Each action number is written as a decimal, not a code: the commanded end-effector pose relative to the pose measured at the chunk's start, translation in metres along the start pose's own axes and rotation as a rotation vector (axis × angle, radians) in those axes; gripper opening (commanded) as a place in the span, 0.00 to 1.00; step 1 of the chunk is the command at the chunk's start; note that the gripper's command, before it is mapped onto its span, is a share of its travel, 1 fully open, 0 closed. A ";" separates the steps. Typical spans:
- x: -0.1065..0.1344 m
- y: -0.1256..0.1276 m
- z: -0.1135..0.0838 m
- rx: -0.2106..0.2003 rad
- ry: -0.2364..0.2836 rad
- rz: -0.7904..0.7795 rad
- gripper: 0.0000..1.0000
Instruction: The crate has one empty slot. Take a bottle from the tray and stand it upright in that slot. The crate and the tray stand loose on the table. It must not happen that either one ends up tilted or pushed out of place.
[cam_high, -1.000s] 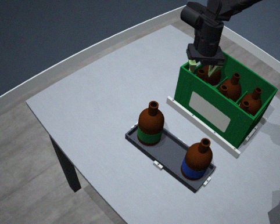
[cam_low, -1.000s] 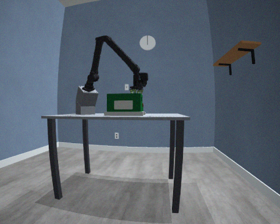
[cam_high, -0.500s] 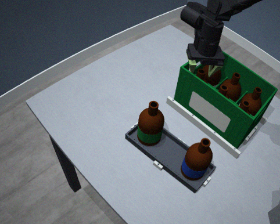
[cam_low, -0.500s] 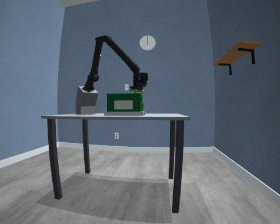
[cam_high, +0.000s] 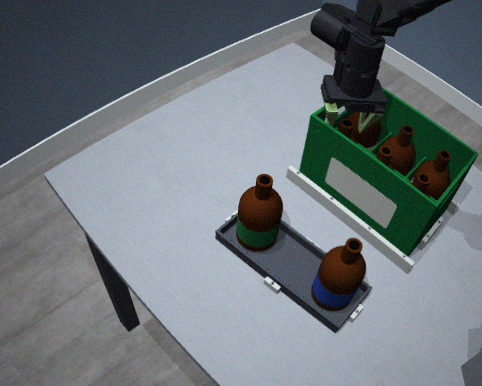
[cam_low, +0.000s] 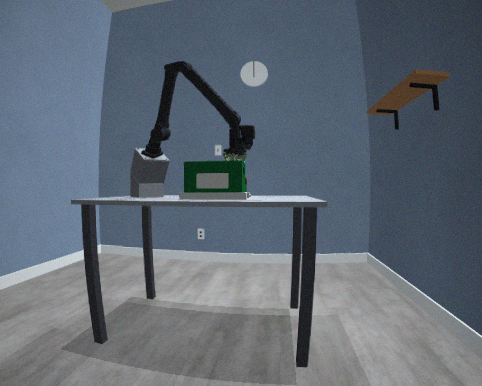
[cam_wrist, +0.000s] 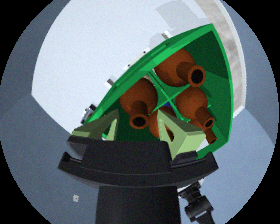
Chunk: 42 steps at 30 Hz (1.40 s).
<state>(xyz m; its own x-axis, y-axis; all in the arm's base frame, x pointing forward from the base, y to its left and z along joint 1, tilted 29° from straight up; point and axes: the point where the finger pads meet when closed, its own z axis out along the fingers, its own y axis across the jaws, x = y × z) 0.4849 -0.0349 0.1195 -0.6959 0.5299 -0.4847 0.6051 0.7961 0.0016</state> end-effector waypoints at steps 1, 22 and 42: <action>-0.008 0.003 -0.001 -0.009 -0.013 -0.002 0.61; -0.011 0.005 -0.016 -0.020 -0.023 0.001 0.61; -0.019 0.014 -0.055 -0.038 -0.044 0.014 0.61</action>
<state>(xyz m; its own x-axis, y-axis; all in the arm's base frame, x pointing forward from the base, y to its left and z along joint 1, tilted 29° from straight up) 0.4749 -0.0280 0.1362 -0.7056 0.5260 -0.4748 0.6018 0.7986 -0.0097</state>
